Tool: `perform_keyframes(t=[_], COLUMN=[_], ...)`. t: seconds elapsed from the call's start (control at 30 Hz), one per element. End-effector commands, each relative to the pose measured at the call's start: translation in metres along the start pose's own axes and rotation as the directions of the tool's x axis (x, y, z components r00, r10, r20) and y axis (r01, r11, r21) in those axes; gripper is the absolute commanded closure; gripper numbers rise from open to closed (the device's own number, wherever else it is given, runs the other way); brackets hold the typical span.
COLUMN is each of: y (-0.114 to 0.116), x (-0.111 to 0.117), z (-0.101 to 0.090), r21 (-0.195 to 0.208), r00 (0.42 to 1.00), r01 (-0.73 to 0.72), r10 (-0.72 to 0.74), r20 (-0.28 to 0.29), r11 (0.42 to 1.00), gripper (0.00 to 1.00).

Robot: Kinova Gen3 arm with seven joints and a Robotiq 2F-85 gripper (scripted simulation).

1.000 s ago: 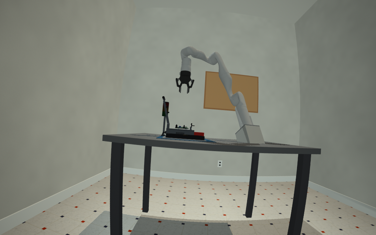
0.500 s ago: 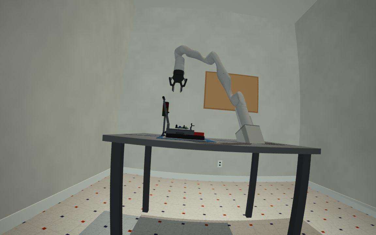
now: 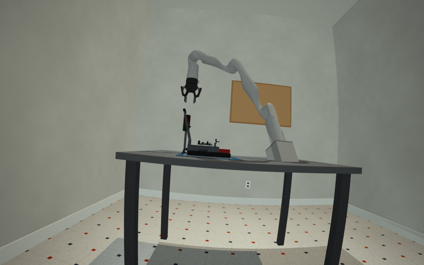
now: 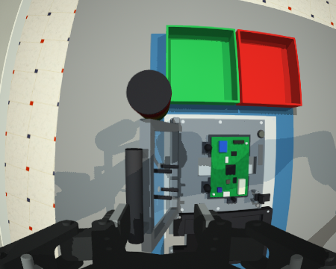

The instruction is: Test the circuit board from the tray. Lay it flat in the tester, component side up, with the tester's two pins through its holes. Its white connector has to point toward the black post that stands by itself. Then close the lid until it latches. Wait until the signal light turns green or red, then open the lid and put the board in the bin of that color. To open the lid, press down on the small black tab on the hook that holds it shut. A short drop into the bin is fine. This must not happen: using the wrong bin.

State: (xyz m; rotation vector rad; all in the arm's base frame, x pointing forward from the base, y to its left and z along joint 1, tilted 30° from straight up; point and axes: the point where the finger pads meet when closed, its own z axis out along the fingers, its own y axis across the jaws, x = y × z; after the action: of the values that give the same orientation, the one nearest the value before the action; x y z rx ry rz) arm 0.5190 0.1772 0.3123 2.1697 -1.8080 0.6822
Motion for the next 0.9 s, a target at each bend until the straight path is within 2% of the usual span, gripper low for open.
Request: perform_keyframes(t=[0.0, 0.3, 0.87], y=[-0.010, -0.025, -0.026], x=[-0.001, -0.001, -0.001], z=[0.004, 0.004, 0.008], r21=[-0.005, -0.005, -0.005], r00=[1.000, 1.000, 1.000], r01=[-0.003, -0.003, -0.003], r10=[0.003, 0.003, 0.003], r20=[-0.005, -0.005, -0.005], r11=[1.000, 1.000, 1.000], gripper=[0.50, 0.50, 0.50])
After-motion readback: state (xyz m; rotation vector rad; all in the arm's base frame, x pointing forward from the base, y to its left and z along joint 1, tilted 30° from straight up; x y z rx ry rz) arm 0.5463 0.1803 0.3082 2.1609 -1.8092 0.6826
